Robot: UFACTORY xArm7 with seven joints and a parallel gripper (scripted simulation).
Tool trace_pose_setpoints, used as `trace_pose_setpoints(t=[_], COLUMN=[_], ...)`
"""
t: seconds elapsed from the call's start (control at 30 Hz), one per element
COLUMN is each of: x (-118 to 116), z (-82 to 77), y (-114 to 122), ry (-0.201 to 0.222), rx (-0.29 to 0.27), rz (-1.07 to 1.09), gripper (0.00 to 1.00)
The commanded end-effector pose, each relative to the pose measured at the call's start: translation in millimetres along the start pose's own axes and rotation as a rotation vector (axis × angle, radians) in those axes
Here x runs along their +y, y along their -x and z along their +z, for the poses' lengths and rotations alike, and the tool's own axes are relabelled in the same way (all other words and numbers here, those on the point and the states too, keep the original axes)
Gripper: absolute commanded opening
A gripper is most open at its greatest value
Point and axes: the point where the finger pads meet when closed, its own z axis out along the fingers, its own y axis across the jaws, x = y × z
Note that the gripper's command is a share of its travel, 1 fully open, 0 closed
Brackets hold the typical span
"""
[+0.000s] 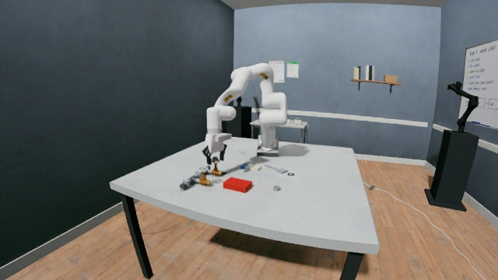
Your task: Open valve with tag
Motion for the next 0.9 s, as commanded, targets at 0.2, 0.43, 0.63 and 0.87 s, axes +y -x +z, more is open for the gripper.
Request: trace_pose_setpoints(t=[0.2, 0.43, 0.63, 0.87], x=[1.3, 1.3, 1.3, 1.3], z=[-1.2, -1.2, -1.3, -1.3], y=[0.3, 0.2, 0.2, 0.2], ry=[0.005, 0.005, 0.003, -0.002], rx=[-0.002, 0.014, 0.025, 0.041], rz=[0.533, 0.885, 1.172, 1.492], gripper=[1.00, 1.00, 1.00, 1.00])
